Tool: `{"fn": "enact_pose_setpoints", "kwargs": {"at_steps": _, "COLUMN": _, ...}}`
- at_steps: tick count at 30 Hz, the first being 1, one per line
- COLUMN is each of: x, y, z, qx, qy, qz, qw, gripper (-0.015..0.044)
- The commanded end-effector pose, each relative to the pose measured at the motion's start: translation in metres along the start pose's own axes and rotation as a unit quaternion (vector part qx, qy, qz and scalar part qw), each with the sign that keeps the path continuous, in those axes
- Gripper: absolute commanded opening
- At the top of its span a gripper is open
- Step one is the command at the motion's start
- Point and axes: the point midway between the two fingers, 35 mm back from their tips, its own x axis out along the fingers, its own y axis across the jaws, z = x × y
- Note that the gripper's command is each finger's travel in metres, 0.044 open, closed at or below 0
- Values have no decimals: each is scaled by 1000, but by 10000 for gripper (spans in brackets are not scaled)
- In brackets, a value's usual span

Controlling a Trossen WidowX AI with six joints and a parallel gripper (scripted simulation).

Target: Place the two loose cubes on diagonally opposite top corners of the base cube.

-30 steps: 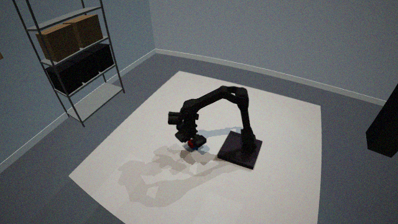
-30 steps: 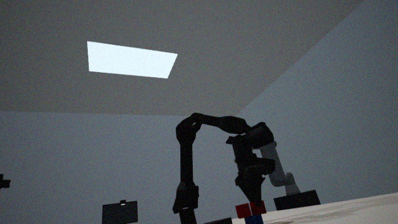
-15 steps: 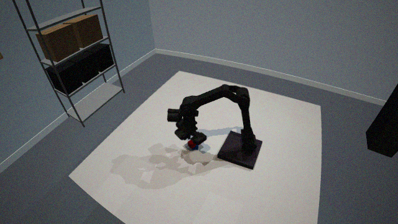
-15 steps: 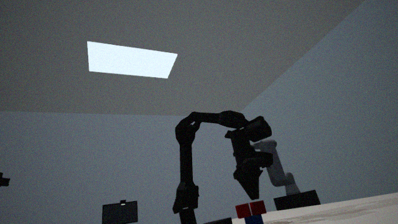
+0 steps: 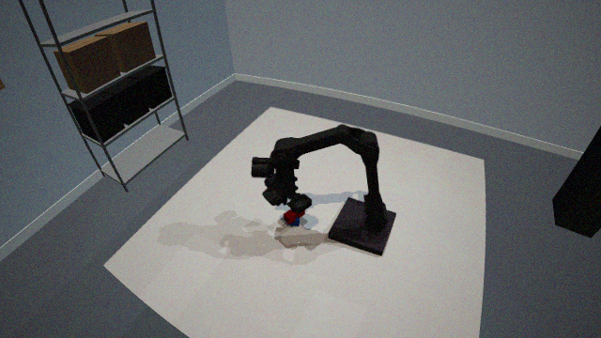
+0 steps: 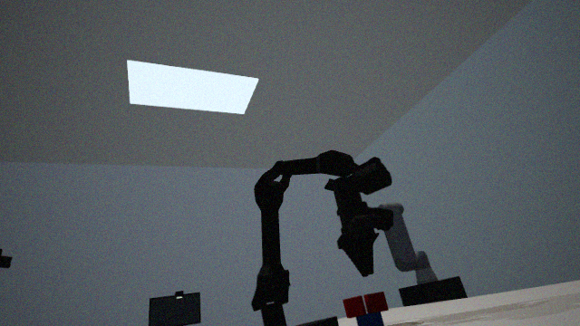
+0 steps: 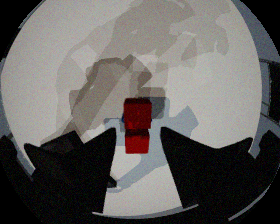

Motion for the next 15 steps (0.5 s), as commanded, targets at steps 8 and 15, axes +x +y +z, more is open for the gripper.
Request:
{"fn": "enact_pose_setpoints", "kwargs": {"at_steps": 8, "x": -15, "y": 0, "z": 0, "qx": 2, "qy": -2, "qz": -2, "qw": 1000, "gripper": 205}}
{"fn": "enact_pose_setpoints", "kwargs": {"at_steps": 15, "x": -23, "y": 0, "z": 0, "qx": 0, "qy": -1, "qz": -1, "qw": 1000, "gripper": 389}}
